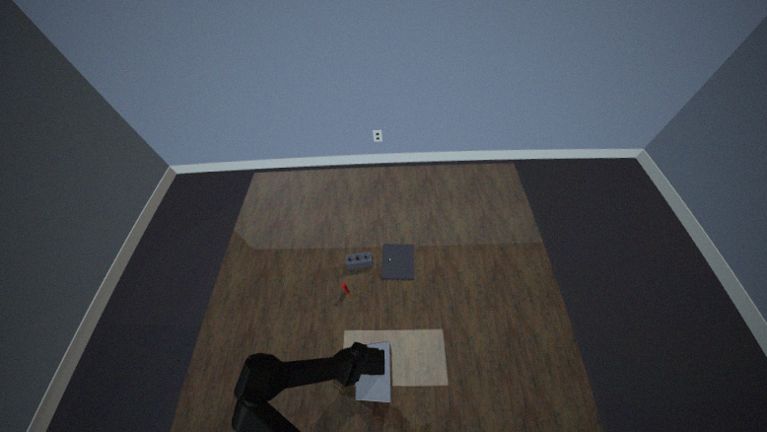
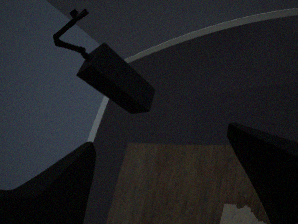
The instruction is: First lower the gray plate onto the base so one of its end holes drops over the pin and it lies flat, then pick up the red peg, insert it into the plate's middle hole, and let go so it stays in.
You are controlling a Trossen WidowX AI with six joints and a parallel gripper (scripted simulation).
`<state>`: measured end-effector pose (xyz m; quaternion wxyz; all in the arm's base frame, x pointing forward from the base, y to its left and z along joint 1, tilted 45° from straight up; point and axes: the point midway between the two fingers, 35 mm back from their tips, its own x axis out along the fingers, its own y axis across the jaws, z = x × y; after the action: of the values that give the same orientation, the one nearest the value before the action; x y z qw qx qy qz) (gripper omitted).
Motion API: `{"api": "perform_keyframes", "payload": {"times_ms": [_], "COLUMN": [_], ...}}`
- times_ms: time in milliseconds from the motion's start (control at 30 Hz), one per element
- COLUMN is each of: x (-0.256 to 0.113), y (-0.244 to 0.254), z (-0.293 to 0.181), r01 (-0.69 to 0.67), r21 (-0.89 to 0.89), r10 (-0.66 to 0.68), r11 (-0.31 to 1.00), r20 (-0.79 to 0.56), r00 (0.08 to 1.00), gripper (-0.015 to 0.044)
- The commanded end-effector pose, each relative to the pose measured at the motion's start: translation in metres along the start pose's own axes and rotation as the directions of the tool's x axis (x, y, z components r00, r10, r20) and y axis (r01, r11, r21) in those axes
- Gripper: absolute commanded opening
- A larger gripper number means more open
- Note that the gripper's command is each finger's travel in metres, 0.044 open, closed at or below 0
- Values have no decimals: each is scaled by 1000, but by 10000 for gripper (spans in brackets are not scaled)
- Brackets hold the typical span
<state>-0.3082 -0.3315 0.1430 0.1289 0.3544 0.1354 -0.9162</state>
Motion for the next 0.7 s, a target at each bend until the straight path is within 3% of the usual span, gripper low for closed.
{"api": "perform_keyframes", "payload": {"times_ms": [0, 333, 667], "x": [-29, -120, -233], "y": [59, 163, 202], "z": [-30, -133, -256], "r01": [-153, -467, -684], "r21": [-72, -227, -308], "r10": [148, 380, 393], "r11": [986, 855, 661], "r20": [-74, -340, -634], "r00": [986, 860, 666], "gripper": [440, 440, 440]}}
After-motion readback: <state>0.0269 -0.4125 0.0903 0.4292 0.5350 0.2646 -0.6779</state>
